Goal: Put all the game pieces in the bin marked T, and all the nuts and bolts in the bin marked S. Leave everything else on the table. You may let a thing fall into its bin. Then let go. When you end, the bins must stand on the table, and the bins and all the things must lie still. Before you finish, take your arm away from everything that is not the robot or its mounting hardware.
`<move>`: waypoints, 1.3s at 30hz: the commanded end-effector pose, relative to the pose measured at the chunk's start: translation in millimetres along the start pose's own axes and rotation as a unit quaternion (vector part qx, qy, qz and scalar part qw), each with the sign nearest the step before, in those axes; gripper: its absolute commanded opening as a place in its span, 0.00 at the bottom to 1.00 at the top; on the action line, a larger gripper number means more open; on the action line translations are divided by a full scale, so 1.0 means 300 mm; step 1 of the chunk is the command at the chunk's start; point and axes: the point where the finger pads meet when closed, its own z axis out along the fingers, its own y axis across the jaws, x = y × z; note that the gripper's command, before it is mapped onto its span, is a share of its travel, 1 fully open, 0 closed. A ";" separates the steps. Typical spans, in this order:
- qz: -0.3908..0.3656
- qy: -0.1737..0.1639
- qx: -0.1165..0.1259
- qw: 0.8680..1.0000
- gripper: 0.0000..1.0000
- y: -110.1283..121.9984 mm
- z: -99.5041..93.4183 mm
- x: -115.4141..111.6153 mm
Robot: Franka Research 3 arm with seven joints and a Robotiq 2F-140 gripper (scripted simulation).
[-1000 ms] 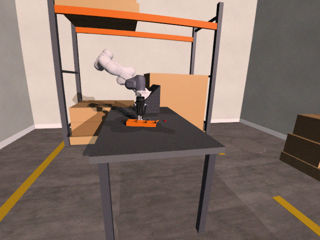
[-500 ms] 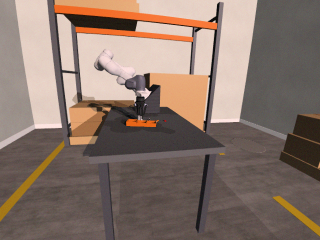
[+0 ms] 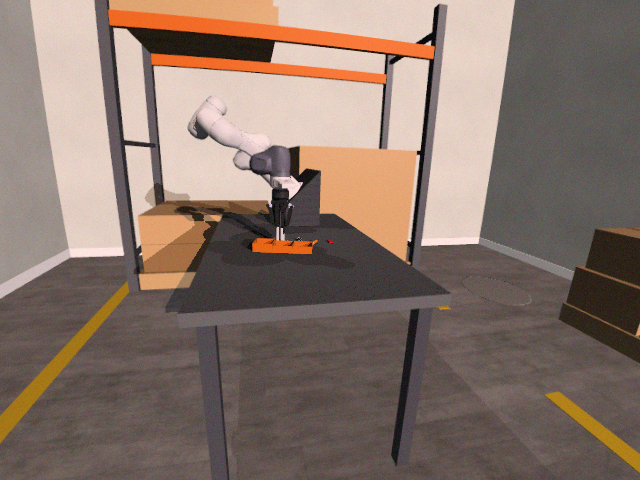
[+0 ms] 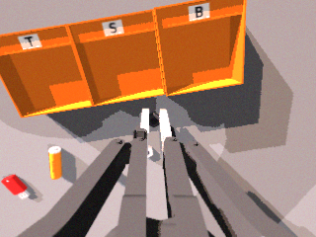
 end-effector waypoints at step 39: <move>-0.005 -0.001 -0.001 1.000 0.07 -0.001 -0.133 -0.005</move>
